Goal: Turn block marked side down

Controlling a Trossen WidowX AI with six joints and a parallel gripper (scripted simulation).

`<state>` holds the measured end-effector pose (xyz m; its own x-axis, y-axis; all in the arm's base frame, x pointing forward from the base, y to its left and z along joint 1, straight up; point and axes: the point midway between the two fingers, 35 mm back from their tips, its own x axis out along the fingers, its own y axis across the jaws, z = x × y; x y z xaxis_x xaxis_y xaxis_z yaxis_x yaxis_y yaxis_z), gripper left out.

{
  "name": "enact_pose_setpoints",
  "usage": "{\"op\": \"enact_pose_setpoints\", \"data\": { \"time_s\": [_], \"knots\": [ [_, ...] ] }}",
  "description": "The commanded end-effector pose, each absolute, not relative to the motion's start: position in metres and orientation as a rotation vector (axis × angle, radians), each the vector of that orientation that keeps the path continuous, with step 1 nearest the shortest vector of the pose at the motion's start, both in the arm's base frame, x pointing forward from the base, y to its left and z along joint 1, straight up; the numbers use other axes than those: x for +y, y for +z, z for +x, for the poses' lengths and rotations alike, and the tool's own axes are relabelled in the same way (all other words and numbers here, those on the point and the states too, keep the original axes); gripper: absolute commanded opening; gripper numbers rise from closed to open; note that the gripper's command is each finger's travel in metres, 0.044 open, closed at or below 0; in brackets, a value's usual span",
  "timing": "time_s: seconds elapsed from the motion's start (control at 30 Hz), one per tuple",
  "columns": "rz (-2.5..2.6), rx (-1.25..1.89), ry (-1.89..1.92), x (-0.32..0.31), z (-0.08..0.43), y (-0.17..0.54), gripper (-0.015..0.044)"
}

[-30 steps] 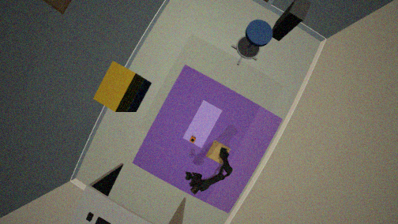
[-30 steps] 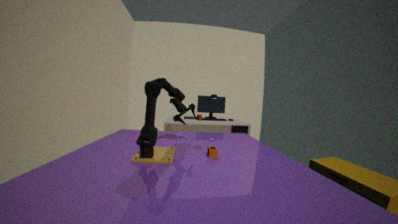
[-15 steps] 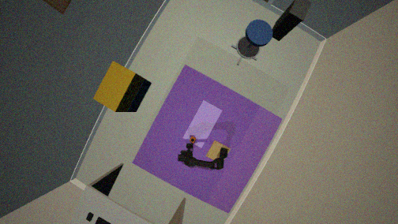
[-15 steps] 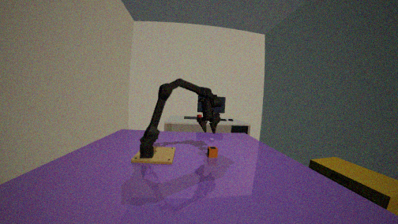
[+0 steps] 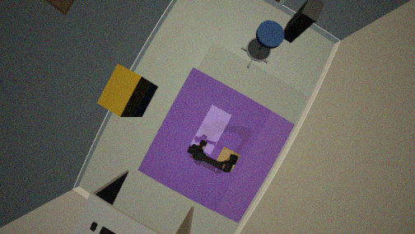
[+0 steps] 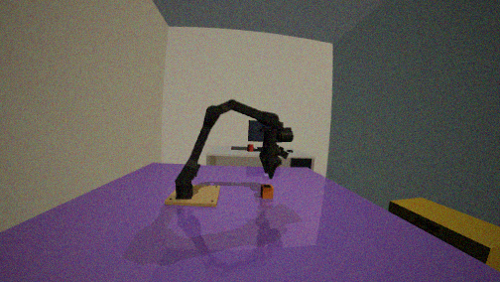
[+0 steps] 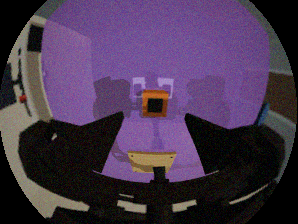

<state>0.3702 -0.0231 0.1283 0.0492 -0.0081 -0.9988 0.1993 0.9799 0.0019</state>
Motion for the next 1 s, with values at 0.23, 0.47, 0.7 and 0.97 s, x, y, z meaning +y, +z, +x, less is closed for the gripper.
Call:
{"op": "enact_pose_setpoints", "data": {
  "time_s": [0.23, 0.47, 0.7, 0.97],
  "knots": [
    [0.165, 1.530, -0.162, -0.025, 0.369, 0.096, 0.0440],
    [0.165, 1.530, -0.162, -0.025, 0.369, 0.087, 0.0440],
    [0.165, 1.530, -0.162, -0.025, 0.370, 0.076, 0.0440],
    [0.165, 1.530, -0.162, -0.025, 0.370, 0.063, 0.0440]
  ]
}}
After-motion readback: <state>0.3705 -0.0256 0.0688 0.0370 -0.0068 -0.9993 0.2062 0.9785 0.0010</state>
